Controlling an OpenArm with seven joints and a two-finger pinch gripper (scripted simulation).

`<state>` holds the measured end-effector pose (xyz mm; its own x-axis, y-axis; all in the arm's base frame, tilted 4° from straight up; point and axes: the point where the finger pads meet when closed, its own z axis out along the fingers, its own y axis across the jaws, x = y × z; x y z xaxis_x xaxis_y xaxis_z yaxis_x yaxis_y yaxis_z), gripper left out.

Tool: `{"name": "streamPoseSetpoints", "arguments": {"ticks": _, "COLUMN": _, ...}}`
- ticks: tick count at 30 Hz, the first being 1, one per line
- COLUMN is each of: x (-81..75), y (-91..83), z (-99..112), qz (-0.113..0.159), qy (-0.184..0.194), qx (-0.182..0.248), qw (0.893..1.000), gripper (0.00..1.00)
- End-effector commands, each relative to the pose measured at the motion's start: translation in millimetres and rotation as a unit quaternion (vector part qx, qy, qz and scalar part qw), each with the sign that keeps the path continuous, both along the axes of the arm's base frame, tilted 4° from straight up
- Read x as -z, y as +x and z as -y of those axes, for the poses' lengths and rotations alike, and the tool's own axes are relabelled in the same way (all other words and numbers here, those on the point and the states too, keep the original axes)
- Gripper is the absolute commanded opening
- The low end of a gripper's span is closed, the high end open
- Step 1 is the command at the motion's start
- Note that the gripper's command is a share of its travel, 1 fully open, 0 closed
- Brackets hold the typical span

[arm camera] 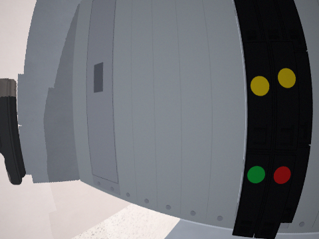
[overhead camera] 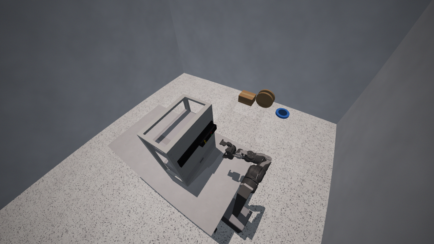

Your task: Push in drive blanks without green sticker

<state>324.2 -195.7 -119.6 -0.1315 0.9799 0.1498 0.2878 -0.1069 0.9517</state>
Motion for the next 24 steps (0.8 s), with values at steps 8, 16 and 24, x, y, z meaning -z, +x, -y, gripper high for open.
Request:
{"name": "streamPoseSetpoints", "arguments": {"ticks": 8, "x": -36.3, "y": -19.1, "z": 21.8, "qz": 0.074, "qy": -0.027, "qx": 0.017, "qw": 0.997, "gripper": 1.0}}
{"name": "streamPoseSetpoints", "arguments": {"ticks": 16, "x": -52.6, "y": -29.8, "z": 30.2, "qz": 0.103, "qy": -0.047, "qx": 0.025, "qw": 0.993, "gripper": 1.0}}
{"name": "streamPoseSetpoints", "arguments": {"ticks": 24, "x": -53.5, "y": -30.8, "z": 30.6, "qz": 0.105, "qy": -0.048, "qx": 0.025, "qw": 0.993, "gripper": 1.0}}
